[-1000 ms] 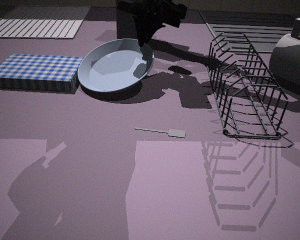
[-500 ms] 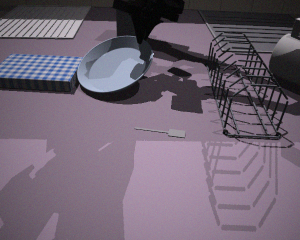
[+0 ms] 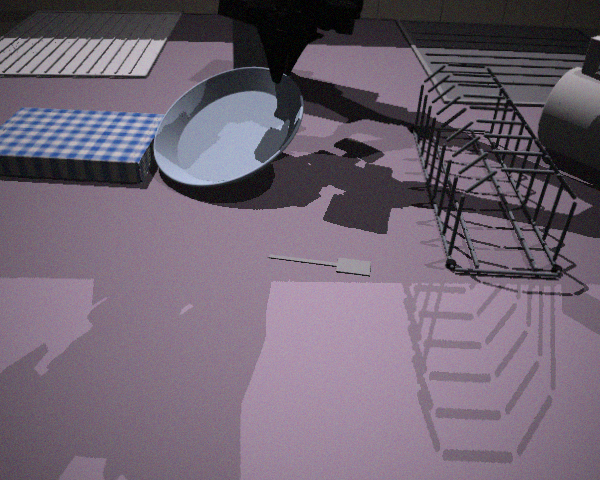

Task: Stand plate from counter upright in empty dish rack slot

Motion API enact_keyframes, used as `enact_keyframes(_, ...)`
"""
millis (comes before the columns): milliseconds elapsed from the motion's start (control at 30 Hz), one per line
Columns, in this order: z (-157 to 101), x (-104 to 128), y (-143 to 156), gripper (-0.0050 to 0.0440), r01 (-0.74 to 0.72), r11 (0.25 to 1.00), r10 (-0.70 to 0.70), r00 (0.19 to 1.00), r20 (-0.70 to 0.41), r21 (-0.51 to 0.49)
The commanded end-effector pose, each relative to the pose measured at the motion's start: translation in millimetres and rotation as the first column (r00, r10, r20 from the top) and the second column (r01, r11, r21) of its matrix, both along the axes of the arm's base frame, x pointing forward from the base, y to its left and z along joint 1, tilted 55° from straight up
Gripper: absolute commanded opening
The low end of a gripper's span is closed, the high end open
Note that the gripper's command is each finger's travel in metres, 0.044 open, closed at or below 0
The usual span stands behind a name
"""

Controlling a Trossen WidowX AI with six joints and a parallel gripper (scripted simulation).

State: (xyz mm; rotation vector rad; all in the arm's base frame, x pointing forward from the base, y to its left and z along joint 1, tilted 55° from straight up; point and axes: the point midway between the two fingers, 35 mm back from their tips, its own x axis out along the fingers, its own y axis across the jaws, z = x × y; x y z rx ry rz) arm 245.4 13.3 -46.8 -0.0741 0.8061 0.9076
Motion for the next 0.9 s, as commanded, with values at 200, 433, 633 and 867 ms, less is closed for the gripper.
enact_keyframes(200,-0.8,4.1,-6.1,0.0,-0.043,0.999,0.044,0.999,-0.02,0.029)
enact_keyframes(433,0.9,6.0,-11.3,0.0,-0.06,0.997,0.062,0.998,-0.027,0.05)
enact_keyframes(633,2.7,7.5,-15.4,0.0,-0.073,0.995,0.075,0.997,-0.031,0.067)
enact_keyframes(867,5.8,6.0,-22.2,0.0,-0.04,0.995,0.046,0.997,-0.061,0.095)
